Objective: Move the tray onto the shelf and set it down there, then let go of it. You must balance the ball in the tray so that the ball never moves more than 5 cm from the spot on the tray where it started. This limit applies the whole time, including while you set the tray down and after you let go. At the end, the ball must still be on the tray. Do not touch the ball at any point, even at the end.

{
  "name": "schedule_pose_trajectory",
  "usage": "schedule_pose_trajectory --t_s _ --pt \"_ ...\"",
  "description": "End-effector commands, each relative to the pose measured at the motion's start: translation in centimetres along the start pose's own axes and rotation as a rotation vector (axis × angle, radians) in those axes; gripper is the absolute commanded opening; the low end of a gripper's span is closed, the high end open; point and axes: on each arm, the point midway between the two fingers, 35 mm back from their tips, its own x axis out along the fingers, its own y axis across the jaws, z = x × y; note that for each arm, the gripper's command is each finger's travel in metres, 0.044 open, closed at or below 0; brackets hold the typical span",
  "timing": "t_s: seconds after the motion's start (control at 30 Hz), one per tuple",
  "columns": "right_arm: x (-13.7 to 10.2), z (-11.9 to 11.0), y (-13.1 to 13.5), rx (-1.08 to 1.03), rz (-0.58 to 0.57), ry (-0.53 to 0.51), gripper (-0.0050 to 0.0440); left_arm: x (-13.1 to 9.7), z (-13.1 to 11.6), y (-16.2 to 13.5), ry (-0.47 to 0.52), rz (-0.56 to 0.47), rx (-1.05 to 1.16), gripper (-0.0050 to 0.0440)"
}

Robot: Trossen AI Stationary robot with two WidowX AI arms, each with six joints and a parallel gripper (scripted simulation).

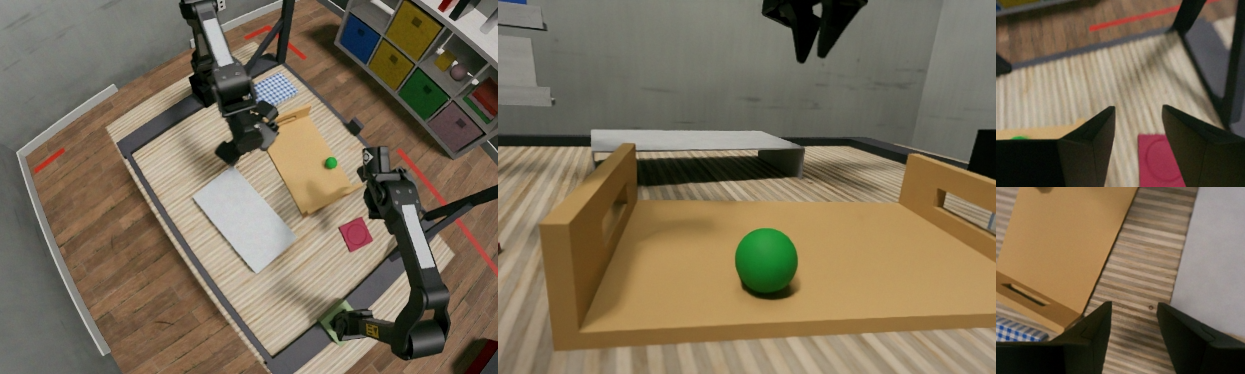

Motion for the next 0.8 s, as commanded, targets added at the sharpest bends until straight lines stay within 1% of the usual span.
schedule_pose_trajectory --t_s 0.0,0.1,0.17,0.2,0.27,0.33,0.37,0.43,0.47,0.5,0.57,0.67,0.7,0.73,0.77 --pt "1.8 1.3 4.1 -0.171 0.006 0.041 0.0166 -0.7 -1.7 1.9 0.084 0.049 0.000 0.0166" --pt "2.5 2.7 6.7 -0.291 -0.006 0.047 0.0166 -0.7 -3.2 2.8 0.153 0.065 -0.005 0.0166" --pt "3.4 2.8 8.5 -0.368 -0.004 0.071 0.0166 -0.8 -4.3 3.4 0.200 0.073 -0.008 0.0166" --pt "4.4 2.0 9.5 -0.400 0.006 0.109 0.0166 -0.9 -4.7 3.7 0.223 0.077 -0.008 0.0166" --pt "5.0 2.4 11.4 -0.479 0.002 0.119 0.0166 -1.0 -5.8 4.2 0.270 0.083 -0.012 0.0166" --pt "5.0 2.4 11.4 -0.479 0.002 0.119 0.0166 -1.0 -5.8 4.2 0.270 0.083 -0.012 0.0166" --pt "4.5 2.9 11.0 -0.472 -0.010 0.100 0.0166 -1.1 -5.6 4.0 0.266 0.083 -0.007 0.0166" --pt "5.2 2.9 12.8 -0.540 -0.004 0.117 0.0166 -1.1 -6.6 4.6 0.305 0.085 -0.015 0.0166" --pt "6.3 2.0 14.1 -0.594 0.007 0.155 0.0166 -1.2 -7.4 5.0 0.339 0.089 -0.018 0.0166" --pt "6.8 1.7 15.1 -0.638 0.005 0.169 0.0166 -1.4 -8.0 5.3 0.366 0.091 -0.018 0.0166" --pt "7.4 1.5 17.0 -0.717 0.002 0.186 0.0166 -1.7 -9.2 5.6 0.416 0.091 -0.025 0.0166" --pt "8.0 1.8 20.0 -0.838 -0.010 0.183 0.0166 -2.1 -10.8 6.2 0.486 0.091 -0.027 0.0166" --pt "8.3 1.5 21.0 -0.878 -0.011 0.191 0.0166 -2.2 -11.4 6.4 0.510 0.089 -0.028 0.0166" --pt "8.7 1.1 21.9 -0.917 -0.011 0.203 0.0166 -2.4 -11.9 6.6 0.534 0.088 -0.029 0.0166" --pt "9.4 -0.1 22.5 -0.953 -0.006 0.241 0.0166 -2.6 -12.4 6.7 0.557 0.086 -0.028 0.0166"
